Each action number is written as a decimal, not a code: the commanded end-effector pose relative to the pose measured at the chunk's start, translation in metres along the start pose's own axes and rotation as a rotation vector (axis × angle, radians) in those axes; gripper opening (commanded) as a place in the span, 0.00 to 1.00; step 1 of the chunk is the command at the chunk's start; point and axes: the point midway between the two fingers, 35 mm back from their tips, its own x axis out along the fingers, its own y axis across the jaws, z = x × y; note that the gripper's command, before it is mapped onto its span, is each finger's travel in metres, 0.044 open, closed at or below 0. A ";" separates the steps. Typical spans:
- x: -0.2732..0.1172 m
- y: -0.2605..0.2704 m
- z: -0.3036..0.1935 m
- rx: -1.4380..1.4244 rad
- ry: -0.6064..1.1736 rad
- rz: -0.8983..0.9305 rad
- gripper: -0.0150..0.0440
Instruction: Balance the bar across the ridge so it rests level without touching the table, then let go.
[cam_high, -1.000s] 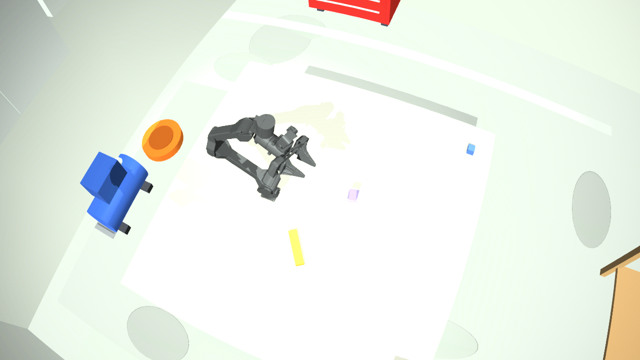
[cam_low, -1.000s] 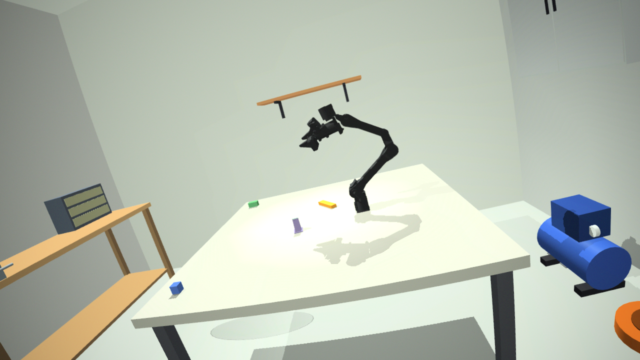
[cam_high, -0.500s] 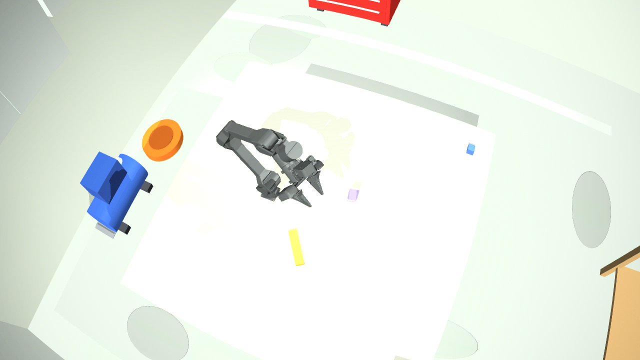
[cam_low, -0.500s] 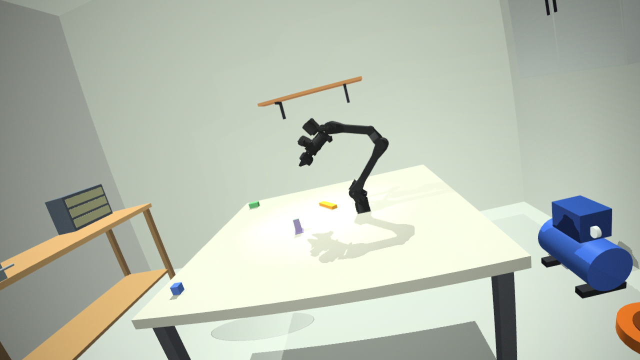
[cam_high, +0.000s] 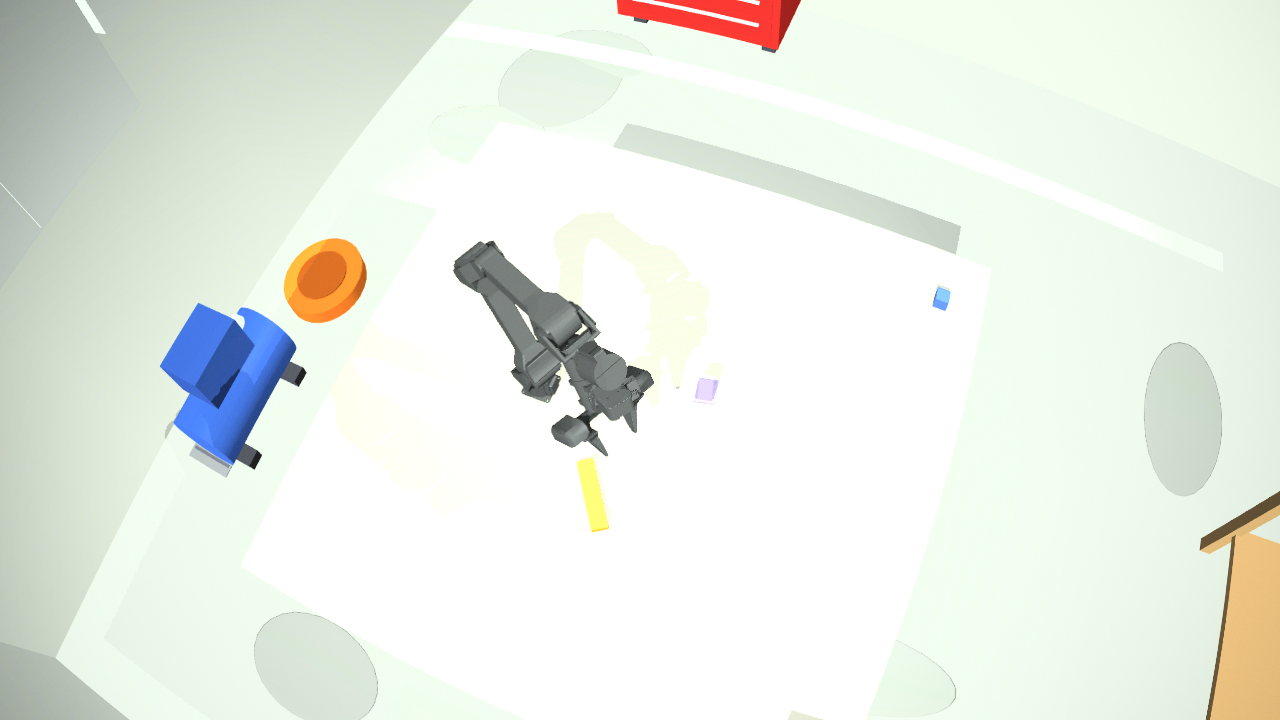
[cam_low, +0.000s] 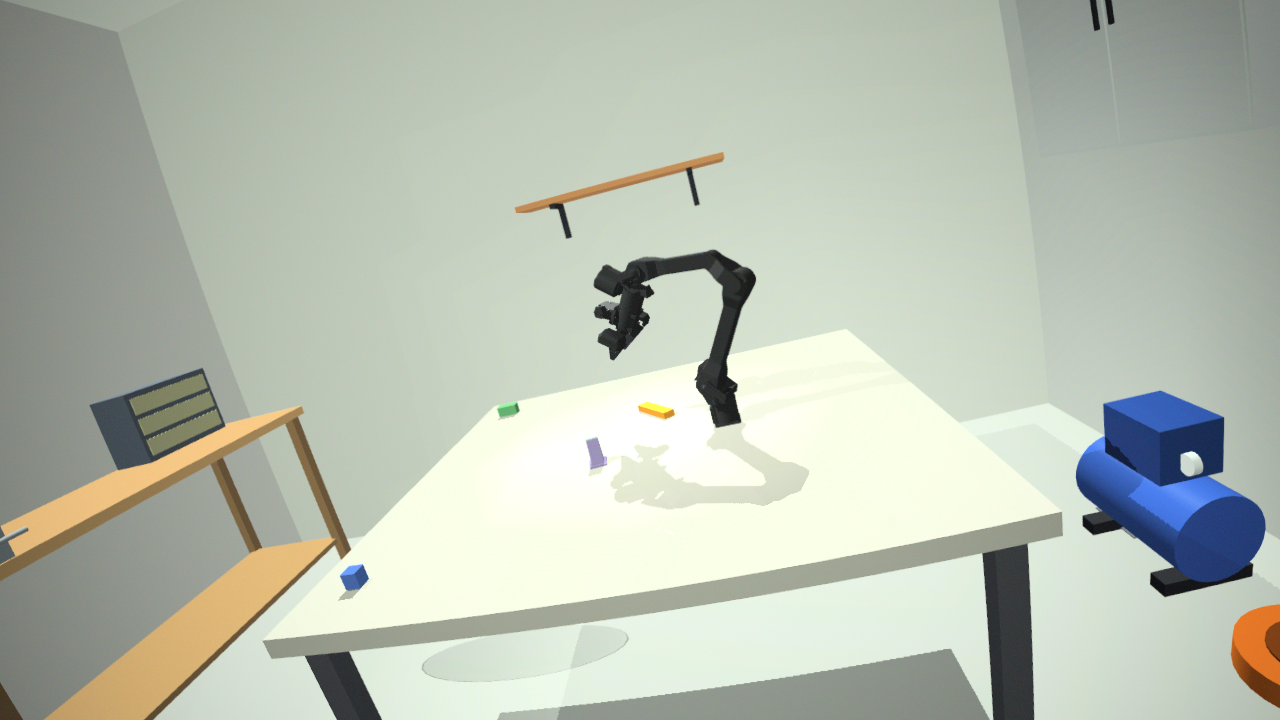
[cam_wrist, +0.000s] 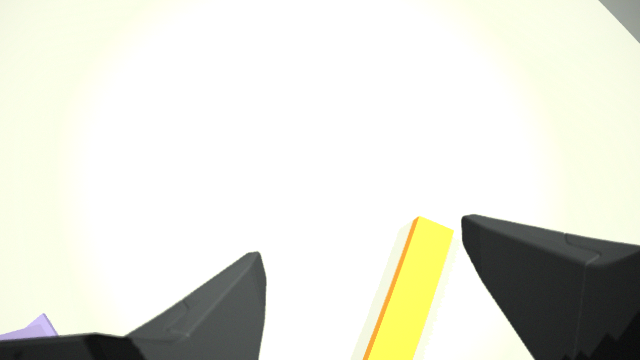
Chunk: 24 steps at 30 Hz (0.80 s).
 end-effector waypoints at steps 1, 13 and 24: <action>0.021 -0.006 -0.016 0.078 0.113 0.001 0.79; 0.060 -0.027 -0.059 0.348 0.395 -0.019 0.79; 0.081 -0.040 -0.097 0.578 0.616 -0.042 0.79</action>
